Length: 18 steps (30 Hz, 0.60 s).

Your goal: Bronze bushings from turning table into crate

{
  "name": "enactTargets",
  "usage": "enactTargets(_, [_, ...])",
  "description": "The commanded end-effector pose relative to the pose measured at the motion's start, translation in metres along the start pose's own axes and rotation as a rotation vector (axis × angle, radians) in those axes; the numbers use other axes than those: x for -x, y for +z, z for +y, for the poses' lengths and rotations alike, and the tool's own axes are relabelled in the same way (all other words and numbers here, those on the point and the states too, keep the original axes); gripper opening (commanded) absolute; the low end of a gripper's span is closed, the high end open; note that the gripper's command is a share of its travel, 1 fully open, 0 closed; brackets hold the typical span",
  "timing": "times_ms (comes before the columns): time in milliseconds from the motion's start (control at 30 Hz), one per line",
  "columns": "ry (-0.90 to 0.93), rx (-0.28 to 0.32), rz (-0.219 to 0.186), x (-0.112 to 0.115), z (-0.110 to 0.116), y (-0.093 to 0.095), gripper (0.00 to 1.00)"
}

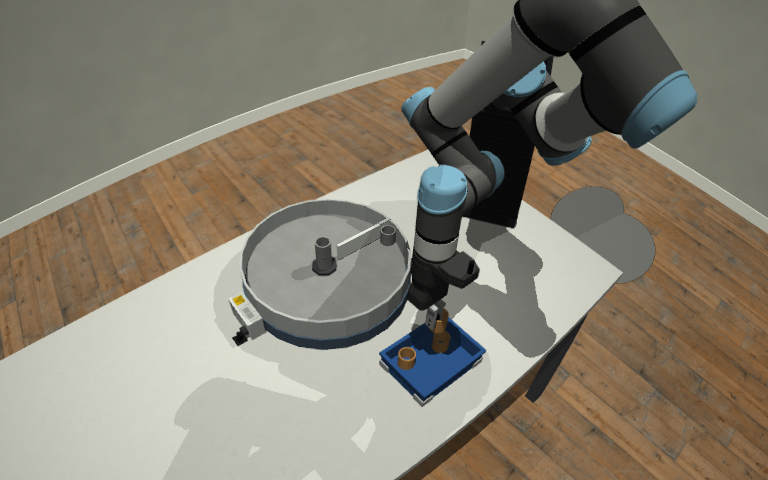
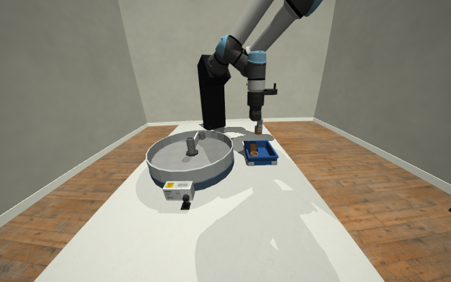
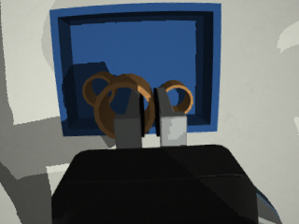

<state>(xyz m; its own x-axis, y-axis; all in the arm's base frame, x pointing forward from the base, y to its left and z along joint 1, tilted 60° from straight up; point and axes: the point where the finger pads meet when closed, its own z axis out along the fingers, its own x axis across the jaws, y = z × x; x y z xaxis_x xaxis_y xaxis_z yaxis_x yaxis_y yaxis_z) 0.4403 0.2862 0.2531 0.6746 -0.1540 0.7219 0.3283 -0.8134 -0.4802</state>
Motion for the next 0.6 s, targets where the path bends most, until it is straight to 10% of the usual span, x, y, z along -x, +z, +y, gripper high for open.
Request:
enactTargets(0, [-0.001, 0.000, 0.002, -0.001, 0.000, 0.001, 0.00])
enactTargets(567, [0.002, 0.003, -0.001, -0.001, -0.001, 0.024, 0.00])
